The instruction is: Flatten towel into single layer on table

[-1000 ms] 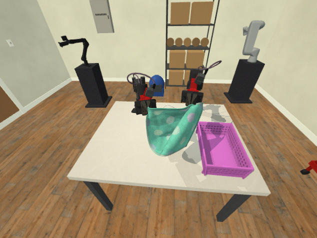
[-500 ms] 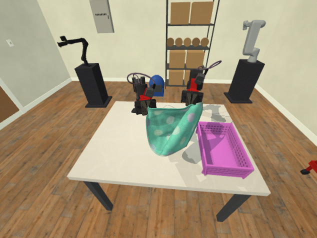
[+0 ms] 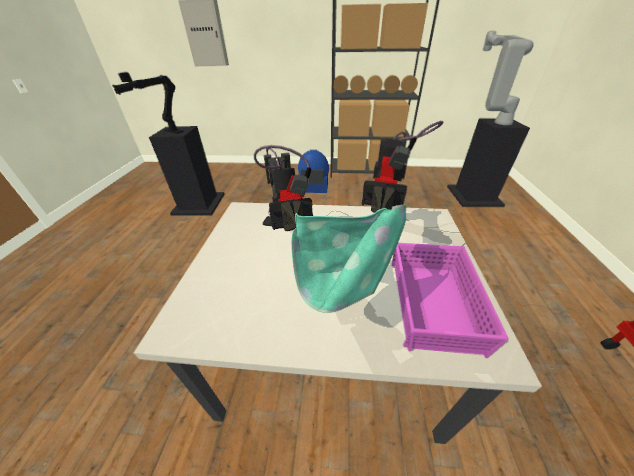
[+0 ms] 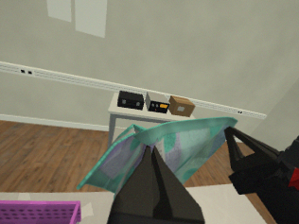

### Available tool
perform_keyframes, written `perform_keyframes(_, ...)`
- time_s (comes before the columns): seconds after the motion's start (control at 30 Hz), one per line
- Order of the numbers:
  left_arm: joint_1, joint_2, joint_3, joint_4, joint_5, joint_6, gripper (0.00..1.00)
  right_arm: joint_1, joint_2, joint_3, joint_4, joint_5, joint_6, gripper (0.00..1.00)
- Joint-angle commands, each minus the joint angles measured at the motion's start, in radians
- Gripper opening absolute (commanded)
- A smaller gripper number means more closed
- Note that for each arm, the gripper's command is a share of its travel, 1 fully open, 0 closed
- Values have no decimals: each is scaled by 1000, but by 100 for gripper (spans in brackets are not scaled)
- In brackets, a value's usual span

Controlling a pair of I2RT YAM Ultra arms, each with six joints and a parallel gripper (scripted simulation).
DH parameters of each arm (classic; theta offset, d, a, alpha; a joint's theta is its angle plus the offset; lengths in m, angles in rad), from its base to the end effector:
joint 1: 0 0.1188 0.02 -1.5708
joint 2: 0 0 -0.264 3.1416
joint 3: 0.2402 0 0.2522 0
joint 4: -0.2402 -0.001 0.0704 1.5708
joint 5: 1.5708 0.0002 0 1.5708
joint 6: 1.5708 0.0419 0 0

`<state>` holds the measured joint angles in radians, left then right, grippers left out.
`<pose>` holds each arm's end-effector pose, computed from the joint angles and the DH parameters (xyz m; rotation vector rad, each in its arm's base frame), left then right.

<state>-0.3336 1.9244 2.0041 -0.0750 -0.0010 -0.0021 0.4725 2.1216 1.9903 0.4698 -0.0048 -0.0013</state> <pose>0.4379 -0.1507 0.4461 0.2586 1.5507 -0.2631 0.4579 0.2354 0.4083 -0.2957 1.2070 0.4125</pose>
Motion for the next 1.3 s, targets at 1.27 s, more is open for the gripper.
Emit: perform_keyframes(1.27,-118,-165,-68,-961,4,6,0,58,-313,-60,-1352,0,-4,0)
